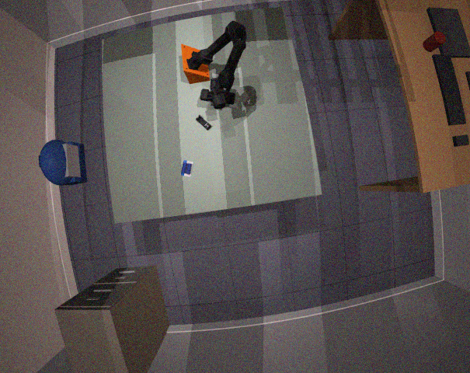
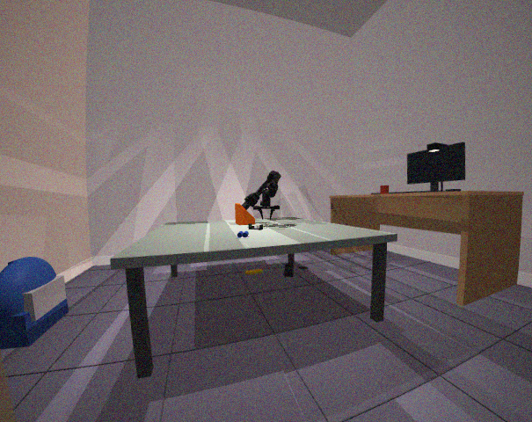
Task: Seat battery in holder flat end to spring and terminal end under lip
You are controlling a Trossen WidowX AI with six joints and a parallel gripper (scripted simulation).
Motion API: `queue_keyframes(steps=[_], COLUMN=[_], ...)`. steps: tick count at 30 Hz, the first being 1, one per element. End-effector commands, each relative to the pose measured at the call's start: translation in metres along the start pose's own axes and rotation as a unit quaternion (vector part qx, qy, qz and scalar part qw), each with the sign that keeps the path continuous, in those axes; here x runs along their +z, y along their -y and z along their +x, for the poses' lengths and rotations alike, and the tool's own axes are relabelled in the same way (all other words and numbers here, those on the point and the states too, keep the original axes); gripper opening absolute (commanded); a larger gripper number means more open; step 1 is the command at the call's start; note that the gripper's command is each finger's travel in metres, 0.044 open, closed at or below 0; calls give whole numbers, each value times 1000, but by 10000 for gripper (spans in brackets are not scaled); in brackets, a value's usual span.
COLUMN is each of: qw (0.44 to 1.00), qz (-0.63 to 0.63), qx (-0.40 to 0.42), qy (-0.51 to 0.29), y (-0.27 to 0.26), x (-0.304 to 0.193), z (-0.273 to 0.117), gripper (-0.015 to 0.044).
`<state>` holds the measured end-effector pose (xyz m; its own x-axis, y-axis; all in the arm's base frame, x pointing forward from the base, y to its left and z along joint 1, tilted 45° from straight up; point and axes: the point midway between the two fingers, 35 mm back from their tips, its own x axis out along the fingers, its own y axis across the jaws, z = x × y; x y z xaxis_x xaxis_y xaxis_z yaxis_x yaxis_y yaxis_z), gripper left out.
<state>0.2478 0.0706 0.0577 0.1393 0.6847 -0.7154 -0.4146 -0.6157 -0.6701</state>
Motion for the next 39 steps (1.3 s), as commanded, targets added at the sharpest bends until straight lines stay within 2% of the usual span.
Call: queue_keyframes(steps=[1,29,33,39], qw=[1000,1000,1000,1000], qz=[-1,-1,-1,-1], qx=[-3,-4,-4,-4], qy=[1,1,1,1], y=[1,2,2,2], x=[-1,1,1,1], z=[4,47,47,47], gripper=[244,244,139,99])
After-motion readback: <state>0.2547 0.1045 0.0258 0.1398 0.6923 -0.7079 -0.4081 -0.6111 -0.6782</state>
